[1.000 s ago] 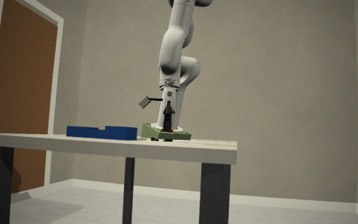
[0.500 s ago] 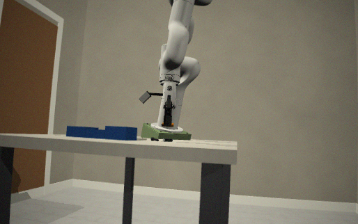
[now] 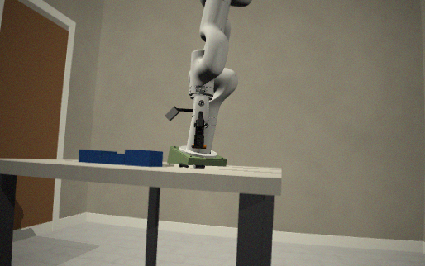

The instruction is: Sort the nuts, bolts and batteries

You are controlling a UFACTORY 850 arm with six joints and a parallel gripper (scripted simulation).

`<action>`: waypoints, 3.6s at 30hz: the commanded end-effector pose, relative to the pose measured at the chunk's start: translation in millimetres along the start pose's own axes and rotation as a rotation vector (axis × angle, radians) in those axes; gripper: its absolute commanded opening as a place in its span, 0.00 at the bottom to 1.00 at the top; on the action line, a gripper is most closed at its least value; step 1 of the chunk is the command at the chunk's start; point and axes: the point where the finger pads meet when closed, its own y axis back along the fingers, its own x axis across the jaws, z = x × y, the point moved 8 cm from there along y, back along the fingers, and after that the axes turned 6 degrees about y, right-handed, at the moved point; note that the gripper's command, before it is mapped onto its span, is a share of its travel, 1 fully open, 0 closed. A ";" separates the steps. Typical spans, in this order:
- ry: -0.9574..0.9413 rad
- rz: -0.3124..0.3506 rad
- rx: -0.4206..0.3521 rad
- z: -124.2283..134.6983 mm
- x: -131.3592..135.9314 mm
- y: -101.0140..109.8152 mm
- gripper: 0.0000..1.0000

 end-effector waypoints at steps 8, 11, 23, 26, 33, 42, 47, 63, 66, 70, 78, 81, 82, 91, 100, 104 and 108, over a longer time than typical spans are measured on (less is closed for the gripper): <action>-0.001 0.013 0.002 -47.0 -11.0 1.7 0.00; -0.001 0.013 0.002 -58.8 -13.3 1.7 0.00; -0.001 0.013 0.002 -129.6 -27.0 1.7 0.00; -0.001 0.013 0.002 -135.5 -28.1 1.7 0.00; -0.001 0.013 0.002 -169.8 -34.8 1.7 0.00; -0.253 0.008 0.004 -211.1 -42.4 1.7 0.00; -0.390 0.012 0.005 -234.7 -47.3 1.7 0.00; -0.390 0.012 0.005 -254.6 -52.1 1.7 0.00; -0.389 0.012 0.005 -252.6 -51.6 1.7 0.00; -0.390 0.012 0.005 -251.0 -51.2 -0.2 0.00; -0.390 0.012 0.005 -250.9 -51.0 -12.2 0.00; -0.390 0.012 0.005 -251.0 -50.9 -18.2 0.00; -0.390 0.012 0.005 -251.0 -50.9 -20.2 0.00; -0.390 0.012 0.005 -251.0 -50.6 -38.2 0.00; -0.390 0.012 0.005 -250.6 -50.3 -49.6 0.00; -0.390 0.012 0.005 -249.8 -50.1 -49.7 0.00; -0.390 0.012 0.005 -249.2 -50.0 -49.6 0.00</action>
